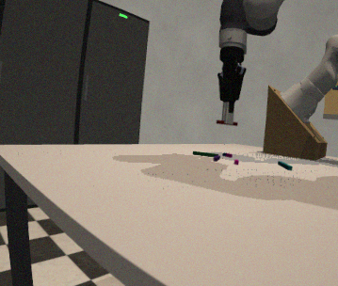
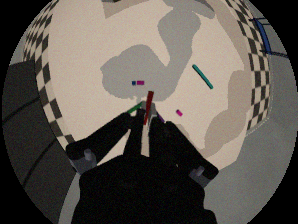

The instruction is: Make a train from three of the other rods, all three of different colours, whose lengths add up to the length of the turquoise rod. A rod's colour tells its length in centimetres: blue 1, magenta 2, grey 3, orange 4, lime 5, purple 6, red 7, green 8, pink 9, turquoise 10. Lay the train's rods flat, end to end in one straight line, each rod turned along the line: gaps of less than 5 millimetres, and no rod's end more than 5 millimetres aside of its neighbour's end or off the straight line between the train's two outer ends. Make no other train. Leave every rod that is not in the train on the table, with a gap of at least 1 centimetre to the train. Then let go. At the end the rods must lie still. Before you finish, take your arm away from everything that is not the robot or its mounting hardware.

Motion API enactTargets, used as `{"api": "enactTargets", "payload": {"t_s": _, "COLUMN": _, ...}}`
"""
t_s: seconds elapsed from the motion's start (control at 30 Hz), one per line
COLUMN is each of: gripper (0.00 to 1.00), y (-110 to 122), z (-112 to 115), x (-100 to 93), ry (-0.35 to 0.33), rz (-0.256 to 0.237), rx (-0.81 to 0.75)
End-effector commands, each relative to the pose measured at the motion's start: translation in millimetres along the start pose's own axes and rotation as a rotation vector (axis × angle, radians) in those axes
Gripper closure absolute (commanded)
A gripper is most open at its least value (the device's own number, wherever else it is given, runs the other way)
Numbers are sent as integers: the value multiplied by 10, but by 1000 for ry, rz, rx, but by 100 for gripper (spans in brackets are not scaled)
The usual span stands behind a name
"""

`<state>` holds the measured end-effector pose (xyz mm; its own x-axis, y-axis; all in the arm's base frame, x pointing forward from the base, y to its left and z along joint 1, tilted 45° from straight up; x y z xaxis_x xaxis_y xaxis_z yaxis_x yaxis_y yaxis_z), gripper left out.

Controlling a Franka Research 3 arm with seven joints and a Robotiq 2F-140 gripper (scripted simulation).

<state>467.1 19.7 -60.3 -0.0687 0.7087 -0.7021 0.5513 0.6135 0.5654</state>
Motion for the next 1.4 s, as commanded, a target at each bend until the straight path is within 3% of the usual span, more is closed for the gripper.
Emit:
{"api": "enactTargets", "payload": {"t_s": 0.0, "gripper": 97, "y": 27, "z": -38, "x": 6, "ry": 11, "rz": -3, "rx": 167}}
{"api": "enactTargets", "payload": {"t_s": 1.37, "gripper": 97, "y": 99, "z": -259, "x": 15, "ry": 6, "rz": -15, "rx": 815}}
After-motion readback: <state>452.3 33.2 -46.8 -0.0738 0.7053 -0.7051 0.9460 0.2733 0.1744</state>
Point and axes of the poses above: the point where the finger pads meet when closed, its own x axis out along the fingers, its own y axis across the jaws, z = x × y, the point moved 6 cm from there along -x, back along the fingers, and after that the axes turned 10 degrees about x, right-handed, at the moved point
